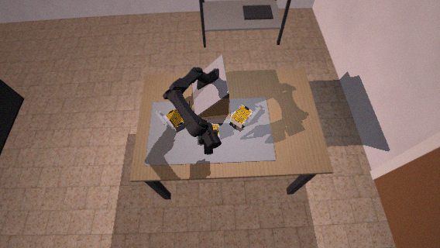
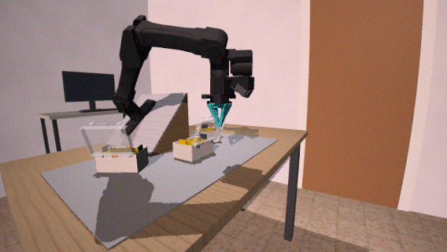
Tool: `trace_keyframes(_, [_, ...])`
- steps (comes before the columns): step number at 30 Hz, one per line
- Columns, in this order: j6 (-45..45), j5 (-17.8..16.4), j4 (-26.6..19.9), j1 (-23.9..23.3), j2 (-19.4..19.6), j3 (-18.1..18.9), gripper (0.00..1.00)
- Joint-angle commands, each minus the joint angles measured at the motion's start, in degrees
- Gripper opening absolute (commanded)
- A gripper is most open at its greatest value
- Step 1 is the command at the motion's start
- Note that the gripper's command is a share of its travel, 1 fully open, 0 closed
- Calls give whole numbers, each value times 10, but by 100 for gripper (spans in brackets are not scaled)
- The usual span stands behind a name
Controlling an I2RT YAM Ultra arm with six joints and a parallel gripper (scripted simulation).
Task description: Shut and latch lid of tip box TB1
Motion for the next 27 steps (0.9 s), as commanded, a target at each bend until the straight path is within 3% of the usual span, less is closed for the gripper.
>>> trace_keyframes(1, [6, 1, 21, 17, -26, -24, 0])
trace_keyframes(27, [25, -4, 59, 30, -92, -141, 0])
